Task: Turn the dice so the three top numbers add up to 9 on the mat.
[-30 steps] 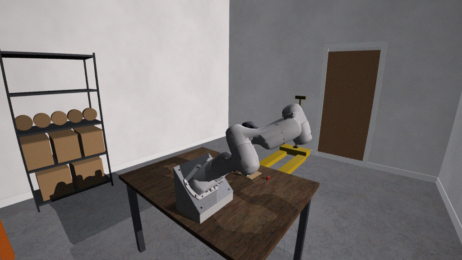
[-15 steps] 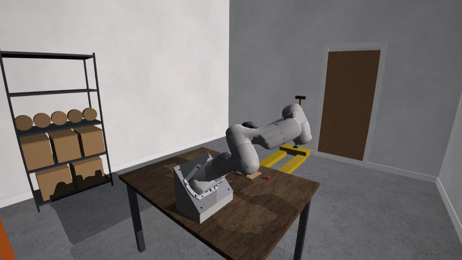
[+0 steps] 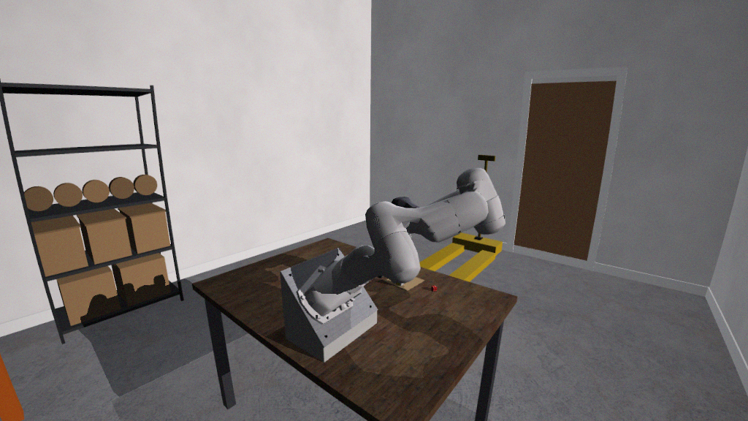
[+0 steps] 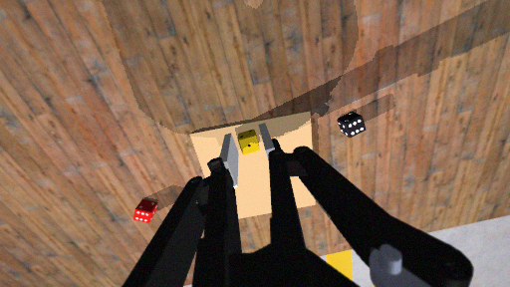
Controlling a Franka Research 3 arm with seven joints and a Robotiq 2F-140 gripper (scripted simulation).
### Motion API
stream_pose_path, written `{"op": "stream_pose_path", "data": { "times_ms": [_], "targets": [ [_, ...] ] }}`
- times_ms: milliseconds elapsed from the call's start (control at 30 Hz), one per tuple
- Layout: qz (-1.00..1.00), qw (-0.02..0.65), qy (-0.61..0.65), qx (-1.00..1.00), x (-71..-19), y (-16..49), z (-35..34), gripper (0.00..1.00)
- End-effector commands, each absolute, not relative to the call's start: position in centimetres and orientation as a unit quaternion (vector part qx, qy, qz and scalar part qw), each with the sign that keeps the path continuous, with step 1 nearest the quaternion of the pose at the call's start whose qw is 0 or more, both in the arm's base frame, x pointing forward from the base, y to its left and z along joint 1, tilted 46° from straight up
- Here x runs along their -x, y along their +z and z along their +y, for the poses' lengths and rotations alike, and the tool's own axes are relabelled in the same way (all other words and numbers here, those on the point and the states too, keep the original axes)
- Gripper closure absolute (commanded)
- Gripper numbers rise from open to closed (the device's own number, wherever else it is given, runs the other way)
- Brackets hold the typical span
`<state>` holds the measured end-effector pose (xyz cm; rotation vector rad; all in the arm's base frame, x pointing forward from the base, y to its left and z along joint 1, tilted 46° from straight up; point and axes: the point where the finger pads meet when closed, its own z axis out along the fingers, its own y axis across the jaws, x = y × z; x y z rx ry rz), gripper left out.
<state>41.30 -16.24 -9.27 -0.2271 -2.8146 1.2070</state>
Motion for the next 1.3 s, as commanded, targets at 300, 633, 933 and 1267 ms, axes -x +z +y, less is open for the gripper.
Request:
{"op": "stream_pose_path", "data": {
  "times_ms": [300,633,933,1267],
  "targets": [
    [-0.917,0.034,0.391,0.076,-41.4,-9.4,-16.2,0.79],
    [-0.917,0.034,0.391,0.076,-41.8,-7.2,-14.0,0.79],
    [-0.917,0.034,0.391,0.076,-42.2,-4.6,-11.3,0.79],
    [-0.917,0.034,0.391,0.076,-42.5,-3.2,-9.8,0.79]
  ]
}}
